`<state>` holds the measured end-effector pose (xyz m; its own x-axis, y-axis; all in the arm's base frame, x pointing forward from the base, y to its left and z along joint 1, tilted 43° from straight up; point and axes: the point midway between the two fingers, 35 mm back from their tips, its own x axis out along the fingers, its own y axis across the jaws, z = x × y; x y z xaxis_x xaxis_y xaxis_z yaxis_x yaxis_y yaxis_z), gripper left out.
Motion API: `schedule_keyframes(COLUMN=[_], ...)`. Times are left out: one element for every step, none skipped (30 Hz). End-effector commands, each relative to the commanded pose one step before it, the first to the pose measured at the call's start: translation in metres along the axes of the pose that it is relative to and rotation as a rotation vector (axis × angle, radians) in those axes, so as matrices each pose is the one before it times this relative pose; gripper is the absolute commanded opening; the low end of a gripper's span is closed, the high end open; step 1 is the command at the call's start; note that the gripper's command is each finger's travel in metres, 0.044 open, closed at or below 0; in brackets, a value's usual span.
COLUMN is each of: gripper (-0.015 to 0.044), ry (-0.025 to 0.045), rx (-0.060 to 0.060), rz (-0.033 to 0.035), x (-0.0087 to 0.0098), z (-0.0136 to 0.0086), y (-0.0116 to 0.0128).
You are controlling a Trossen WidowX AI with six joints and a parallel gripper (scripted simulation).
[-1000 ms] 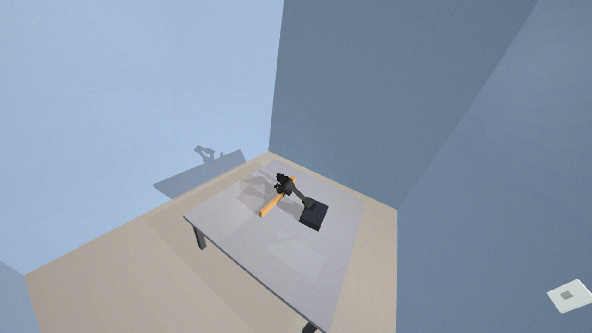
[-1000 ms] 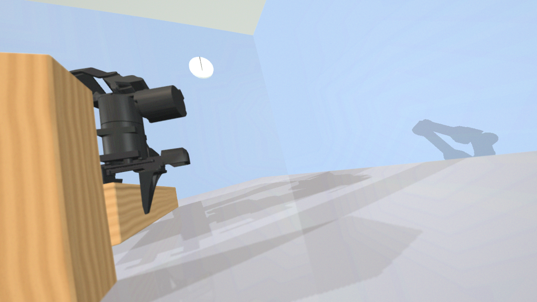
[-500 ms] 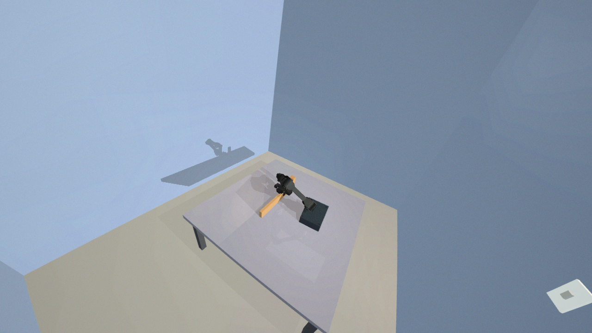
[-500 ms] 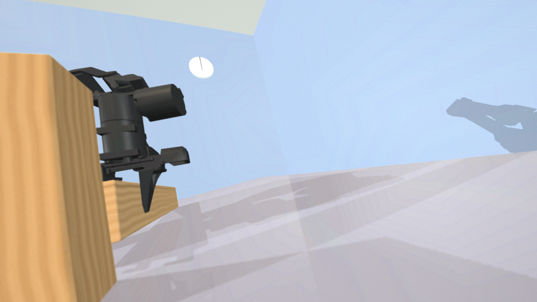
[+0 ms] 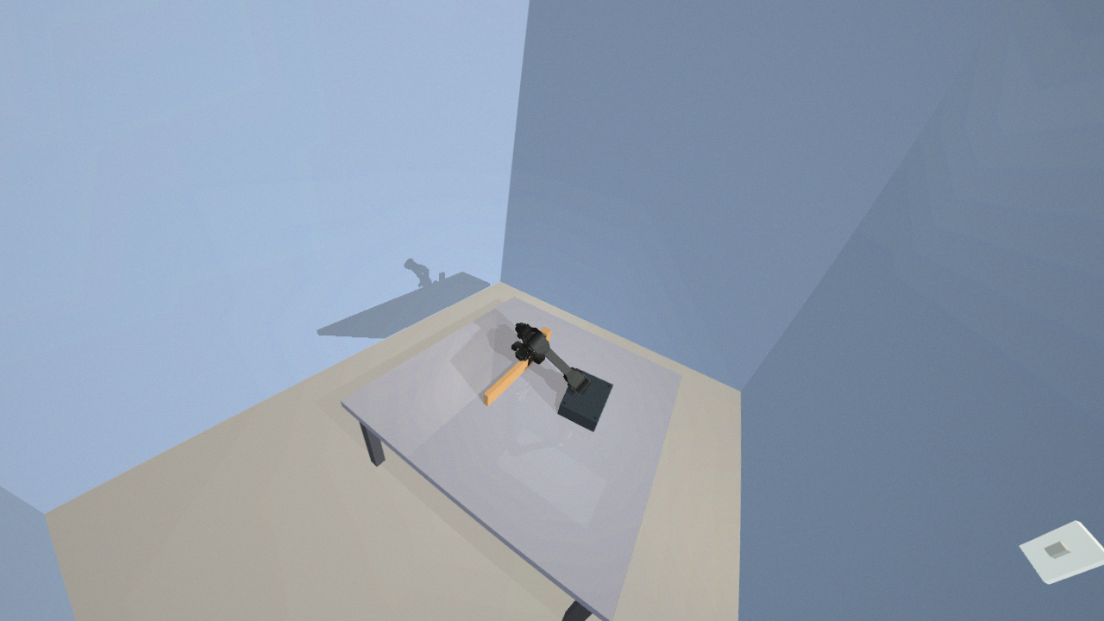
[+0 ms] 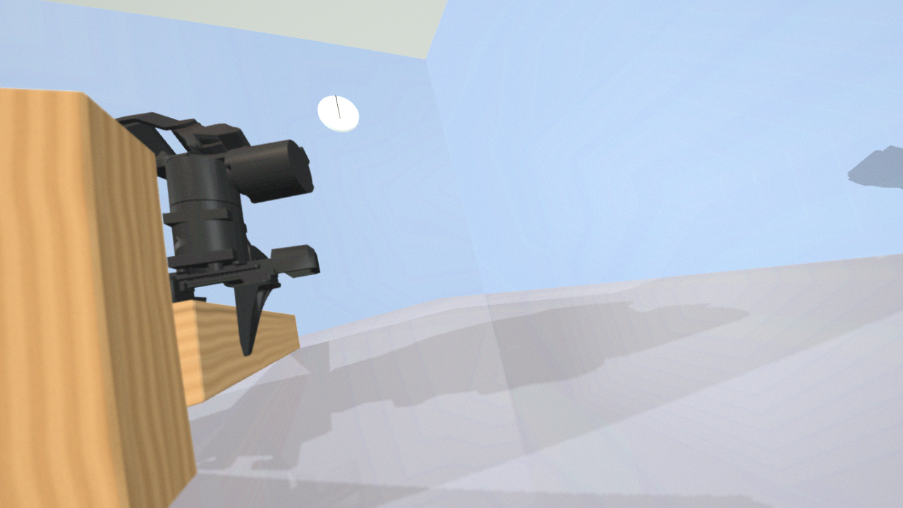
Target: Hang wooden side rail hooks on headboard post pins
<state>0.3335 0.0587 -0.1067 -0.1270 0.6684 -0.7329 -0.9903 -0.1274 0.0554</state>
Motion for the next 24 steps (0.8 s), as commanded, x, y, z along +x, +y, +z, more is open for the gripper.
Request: schedule_keyframes(gripper=[0.0000,0.0000,0.0000,0.0000,0.0000,0.0000,0.0000,0.0000,0.0000,0.0000,0.0000,0.0000,0.0000,0.0000,0.0000,0.0000,0.0000,0.0000,0.0000,0.0000,0.0000,0.0000,0.0000,0.0000], ry=[0.00127,0.00000,0.00000,0.00000,0.00000,0.00000,0.00000,0.00000,0.00000,0.00001,0.00001,0.00001,0.00001,0.00001,0.00001,0.00001,0.00001,0.00001,0.00001,0.00001,0.00001,0.00001,0.00000,0.00000], rx=[-0.0002,0.0000,0.0000,0.0000,0.0000,0.0000,0.0000,0.0000,0.0000,0.0000,0.0000,0.0000,0.0000,0.0000,0.0000,0.0000,0.0000,0.0000,0.0000,0.0000,0.0000,0.0000,0.0000,0.0000], rz=[-0.00800,-0.00001,-0.00001,-0.00001,-0.00001,-0.00001,-0.00001,-0.00001,-0.00001,-0.00001,0.00000,0.00000,0.00000,0.00000,0.00000,0.00000,0.00000,0.00000,0.00000,0.00000,0.00000,0.00000,0.00000,0.00000], x=[-0.00247,0.00011,0.00011,0.00011,0.00011,0.00011,0.00011,0.00010,0.00001,-0.00006,-0.00007,-0.00011,-0.00011,-0.00011,-0.00011,-0.00011,-0.00011,-0.00011,-0.00011,-0.00011,-0.00010,-0.00004,0.00004,0.00011], z=[-0.00251,-0.00011,-0.00011,-0.00011,-0.00011,-0.00011,-0.00011,-0.00011,-0.00011,-0.00011,-0.00007,-0.00011,-0.00011,-0.00012,-0.00012,-0.00012,-0.00012,-0.00012,-0.00012,-0.00012,-0.00012,-0.00012,-0.00011,-0.00011], y=[-0.00174,-0.00012,-0.00012,-0.00012,-0.00012,-0.00012,-0.00012,-0.00012,-0.00011,-0.00011,-0.00007,-0.00002,0.00009,0.00011,0.00011,0.00011,0.00011,0.00011,0.00011,0.00011,0.00011,0.00011,0.00010,0.00010])
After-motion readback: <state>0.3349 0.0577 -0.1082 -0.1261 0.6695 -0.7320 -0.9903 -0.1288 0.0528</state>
